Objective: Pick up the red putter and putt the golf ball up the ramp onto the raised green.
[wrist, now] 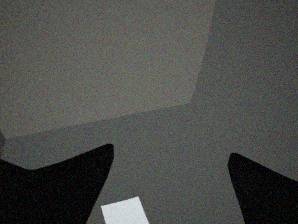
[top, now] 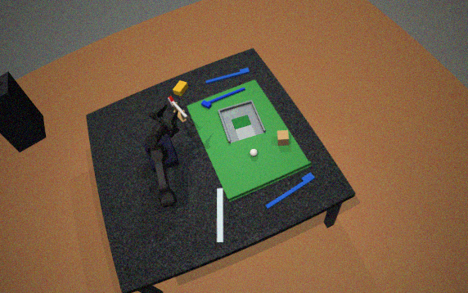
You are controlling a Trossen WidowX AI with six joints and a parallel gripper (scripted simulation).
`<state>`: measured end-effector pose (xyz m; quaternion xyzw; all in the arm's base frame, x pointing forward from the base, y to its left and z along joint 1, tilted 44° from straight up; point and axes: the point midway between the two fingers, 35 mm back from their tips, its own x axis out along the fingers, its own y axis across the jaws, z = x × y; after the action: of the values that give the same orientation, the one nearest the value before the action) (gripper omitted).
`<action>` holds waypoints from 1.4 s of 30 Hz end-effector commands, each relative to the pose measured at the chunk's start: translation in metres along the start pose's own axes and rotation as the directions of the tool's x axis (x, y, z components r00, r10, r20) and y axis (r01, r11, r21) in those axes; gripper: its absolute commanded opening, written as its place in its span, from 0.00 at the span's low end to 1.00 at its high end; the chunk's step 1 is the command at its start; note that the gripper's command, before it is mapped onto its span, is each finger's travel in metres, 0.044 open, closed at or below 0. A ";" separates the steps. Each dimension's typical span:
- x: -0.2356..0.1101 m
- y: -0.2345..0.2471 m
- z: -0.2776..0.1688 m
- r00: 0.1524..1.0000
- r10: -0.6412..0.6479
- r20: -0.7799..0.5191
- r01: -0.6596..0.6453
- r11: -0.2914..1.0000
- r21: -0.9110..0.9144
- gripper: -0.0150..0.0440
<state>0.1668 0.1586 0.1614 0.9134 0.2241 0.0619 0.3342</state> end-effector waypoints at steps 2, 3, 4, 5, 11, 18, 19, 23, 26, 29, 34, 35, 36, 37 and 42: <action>0.003 -0.001 0.001 1.000 -0.012 0.023 0.014 0.996 -0.085 1.00; 0.006 -0.003 0.003 0.998 -0.028 0.053 0.037 0.981 -0.189 1.00; 0.011 -0.005 0.005 0.995 -0.045 0.090 0.071 0.948 -0.310 1.00; 0.015 -0.008 0.008 0.990 -0.063 0.129 0.112 0.899 -0.424 1.00; 0.041 -0.023 0.032 0.914 -0.152 0.375 0.405 0.348 -0.845 1.00; 0.063 -0.040 0.076 0.720 -0.225 0.657 0.510 -0.471 -0.720 1.00; 0.066 -0.042 0.083 0.682 -0.233 0.693 0.482 -0.569 -0.666 1.00; 0.073 -0.052 0.115 0.516 -0.273 0.812 0.275 -0.845 -0.458 1.00; 0.075 -0.060 0.140 0.374 -0.301 0.877 0.043 -0.939 -0.341 1.00; 0.074 -0.065 0.159 0.257 -0.315 0.914 -0.161 -0.946 -0.280 1.00; 0.070 -0.071 0.188 0.072 -0.320 0.945 -0.474 -0.844 -0.250 1.00; 0.069 -0.072 0.194 0.034 -0.321 0.947 -0.531 -0.808 -0.255 1.00; 0.068 -0.073 0.200 -0.004 -0.321 0.947 -0.586 -0.767 -0.262 1.00; 0.067 -0.074 0.205 -0.041 -0.321 0.946 -0.637 -0.721 -0.272 1.00; 0.058 -0.080 0.234 -0.229 -0.319 0.920 -0.829 -0.432 -0.356 1.00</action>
<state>0.2511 0.1324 -0.0139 0.4202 -0.5755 -0.1556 -0.6841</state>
